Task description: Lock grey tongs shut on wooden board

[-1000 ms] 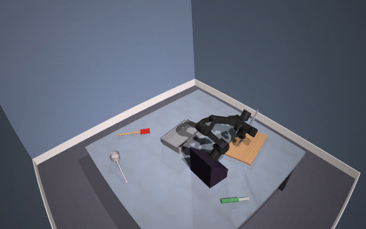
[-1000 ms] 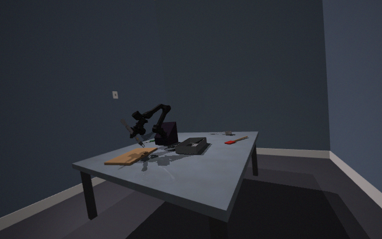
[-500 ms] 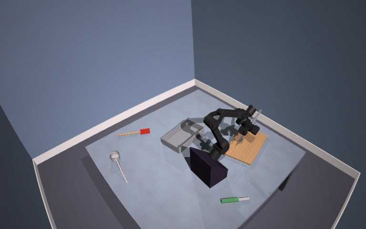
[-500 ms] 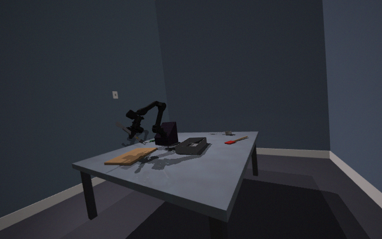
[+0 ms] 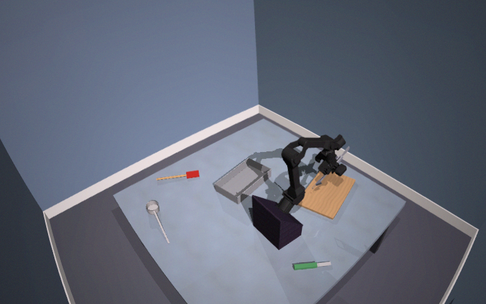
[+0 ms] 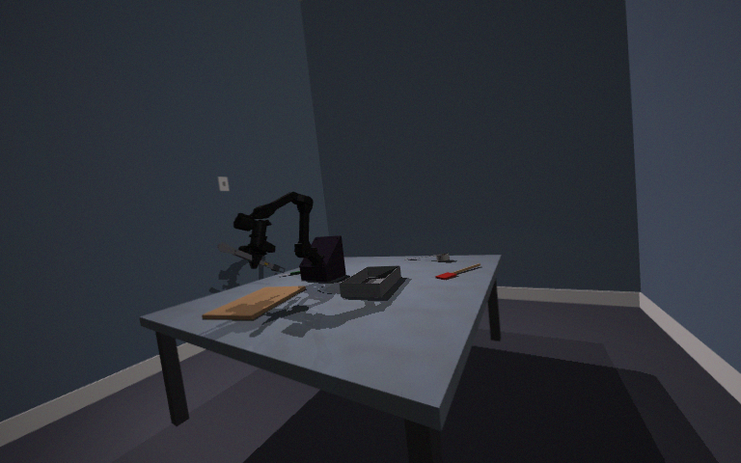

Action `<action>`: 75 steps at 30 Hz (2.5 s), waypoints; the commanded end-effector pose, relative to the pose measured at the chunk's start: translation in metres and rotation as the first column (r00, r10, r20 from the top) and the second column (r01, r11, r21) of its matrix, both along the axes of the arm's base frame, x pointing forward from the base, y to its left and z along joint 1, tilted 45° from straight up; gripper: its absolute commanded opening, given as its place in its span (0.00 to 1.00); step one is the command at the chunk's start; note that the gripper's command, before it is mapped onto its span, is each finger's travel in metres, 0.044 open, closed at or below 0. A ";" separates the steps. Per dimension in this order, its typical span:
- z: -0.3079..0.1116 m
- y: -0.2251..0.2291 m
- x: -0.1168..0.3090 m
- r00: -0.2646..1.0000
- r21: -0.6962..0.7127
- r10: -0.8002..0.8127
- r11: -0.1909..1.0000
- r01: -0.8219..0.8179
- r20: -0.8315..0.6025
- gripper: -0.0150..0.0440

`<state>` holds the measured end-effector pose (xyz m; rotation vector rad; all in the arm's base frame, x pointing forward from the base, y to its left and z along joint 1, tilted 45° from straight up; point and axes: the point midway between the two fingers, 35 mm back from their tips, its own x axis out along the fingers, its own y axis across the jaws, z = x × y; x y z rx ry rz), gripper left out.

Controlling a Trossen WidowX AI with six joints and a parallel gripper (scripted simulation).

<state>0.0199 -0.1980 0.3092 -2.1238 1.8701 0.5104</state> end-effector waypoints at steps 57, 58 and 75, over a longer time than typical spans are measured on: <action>-0.020 -0.034 0.005 0.998 0.307 -0.006 0.951 0.026 -0.065 0.00; -0.021 -0.035 0.005 0.998 0.307 -0.006 0.951 0.026 -0.065 0.00; -0.041 -0.055 0.006 0.998 0.308 -0.006 0.951 0.026 -0.066 0.00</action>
